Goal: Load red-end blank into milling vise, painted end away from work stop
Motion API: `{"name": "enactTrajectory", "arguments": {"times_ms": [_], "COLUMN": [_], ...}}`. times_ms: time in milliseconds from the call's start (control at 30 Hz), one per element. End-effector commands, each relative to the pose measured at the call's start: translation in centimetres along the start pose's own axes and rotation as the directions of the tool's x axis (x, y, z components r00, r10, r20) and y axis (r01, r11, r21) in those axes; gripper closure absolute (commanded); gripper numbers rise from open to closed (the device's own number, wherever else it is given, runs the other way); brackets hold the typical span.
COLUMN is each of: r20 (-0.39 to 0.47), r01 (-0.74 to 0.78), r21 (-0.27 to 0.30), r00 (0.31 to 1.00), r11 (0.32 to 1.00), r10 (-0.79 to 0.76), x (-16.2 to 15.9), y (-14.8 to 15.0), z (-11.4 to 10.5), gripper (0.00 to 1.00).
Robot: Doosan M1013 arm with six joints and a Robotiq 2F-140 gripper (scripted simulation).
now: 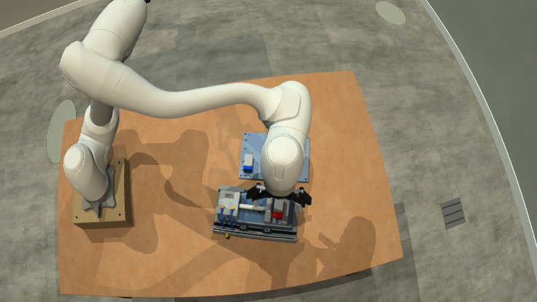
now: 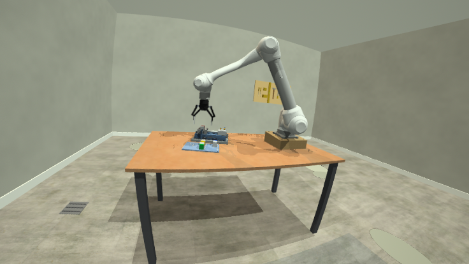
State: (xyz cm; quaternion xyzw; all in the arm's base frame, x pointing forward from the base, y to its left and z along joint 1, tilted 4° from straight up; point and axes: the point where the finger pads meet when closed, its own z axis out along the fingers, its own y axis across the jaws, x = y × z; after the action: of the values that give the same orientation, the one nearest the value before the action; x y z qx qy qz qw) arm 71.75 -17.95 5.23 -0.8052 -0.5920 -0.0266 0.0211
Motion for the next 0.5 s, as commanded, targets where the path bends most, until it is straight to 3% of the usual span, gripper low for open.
{"name": "enactTrajectory", "arguments": {"times_ms": [0,467], "r20": [0.000,0.000], "r01": [0.000,0.000], "r21": [0.000,0.000], "r00": [1.000,1.000], "r11": [1.000,1.000], "r10": [0.000,0.000], "x": [0.00,0.00], "y": [0.00,0.00], "z": [-0.04,-0.32], "gripper": [0.00,0.00]}}
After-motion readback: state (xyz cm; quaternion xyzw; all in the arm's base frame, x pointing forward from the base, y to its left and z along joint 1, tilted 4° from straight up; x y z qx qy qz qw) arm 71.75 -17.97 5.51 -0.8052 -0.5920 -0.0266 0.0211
